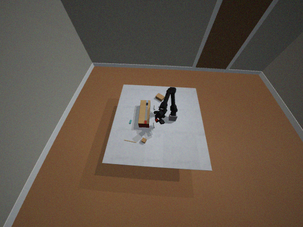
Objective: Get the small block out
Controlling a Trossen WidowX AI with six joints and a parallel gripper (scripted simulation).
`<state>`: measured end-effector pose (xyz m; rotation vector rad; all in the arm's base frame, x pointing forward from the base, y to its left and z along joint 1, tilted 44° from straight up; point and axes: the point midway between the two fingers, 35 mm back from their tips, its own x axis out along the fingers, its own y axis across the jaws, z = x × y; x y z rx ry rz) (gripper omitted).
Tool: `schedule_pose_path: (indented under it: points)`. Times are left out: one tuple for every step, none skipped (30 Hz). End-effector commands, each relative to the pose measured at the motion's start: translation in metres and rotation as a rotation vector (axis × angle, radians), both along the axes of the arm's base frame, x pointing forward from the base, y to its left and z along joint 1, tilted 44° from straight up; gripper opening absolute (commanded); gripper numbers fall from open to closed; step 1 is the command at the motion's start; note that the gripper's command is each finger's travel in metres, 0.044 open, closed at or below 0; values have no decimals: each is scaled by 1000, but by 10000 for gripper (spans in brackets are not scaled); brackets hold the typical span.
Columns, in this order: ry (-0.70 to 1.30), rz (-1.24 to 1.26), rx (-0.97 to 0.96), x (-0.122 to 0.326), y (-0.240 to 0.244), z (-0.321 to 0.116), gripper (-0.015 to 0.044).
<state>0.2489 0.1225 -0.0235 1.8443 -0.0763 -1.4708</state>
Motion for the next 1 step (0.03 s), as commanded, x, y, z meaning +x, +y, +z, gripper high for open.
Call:
schedule_pose_path:
  points:
    - [3, 1, 3, 0, 1, 0, 0]
